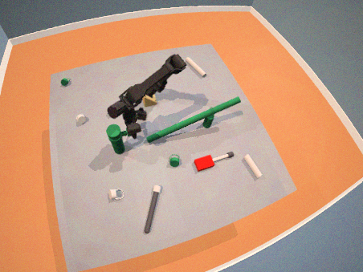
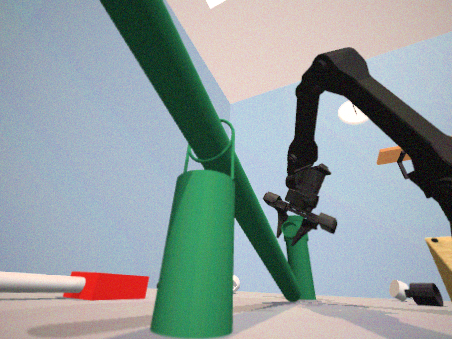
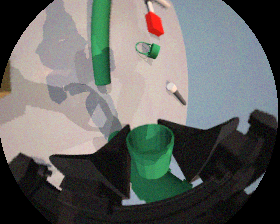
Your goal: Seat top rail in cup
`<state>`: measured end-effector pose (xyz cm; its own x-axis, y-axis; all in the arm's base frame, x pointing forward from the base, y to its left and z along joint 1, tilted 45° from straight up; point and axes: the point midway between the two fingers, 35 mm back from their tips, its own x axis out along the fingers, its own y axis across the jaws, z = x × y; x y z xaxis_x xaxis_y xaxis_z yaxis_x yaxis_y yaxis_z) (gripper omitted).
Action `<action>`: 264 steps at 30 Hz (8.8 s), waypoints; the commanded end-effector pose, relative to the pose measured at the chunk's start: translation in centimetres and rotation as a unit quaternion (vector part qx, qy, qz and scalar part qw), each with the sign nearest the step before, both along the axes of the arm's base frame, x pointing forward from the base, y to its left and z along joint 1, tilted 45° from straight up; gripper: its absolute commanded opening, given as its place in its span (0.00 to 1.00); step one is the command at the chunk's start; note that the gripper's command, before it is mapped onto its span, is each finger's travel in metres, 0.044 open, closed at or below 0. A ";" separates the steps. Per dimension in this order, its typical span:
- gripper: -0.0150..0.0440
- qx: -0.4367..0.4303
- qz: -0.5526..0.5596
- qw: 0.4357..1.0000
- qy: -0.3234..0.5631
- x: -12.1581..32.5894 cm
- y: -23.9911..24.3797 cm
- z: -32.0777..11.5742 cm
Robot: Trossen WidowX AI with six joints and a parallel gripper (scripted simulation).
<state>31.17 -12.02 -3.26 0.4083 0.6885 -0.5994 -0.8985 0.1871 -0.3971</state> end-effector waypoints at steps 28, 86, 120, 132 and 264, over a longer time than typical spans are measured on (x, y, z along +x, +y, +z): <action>1.00 0.000 0.000 1.000 0.001 -0.1 -0.1 2.7; 1.00 0.243 -0.577 0.300 0.720 -2.1 8.6 17.6; 1.00 0.162 -0.678 -0.001 0.717 -2.9 15.3 13.8; 1.00 0.162 -0.678 -0.001 0.717 -3.1 16.6 12.5; 0.25 0.178 -0.783 0.033 0.595 -2.3 11.5 11.9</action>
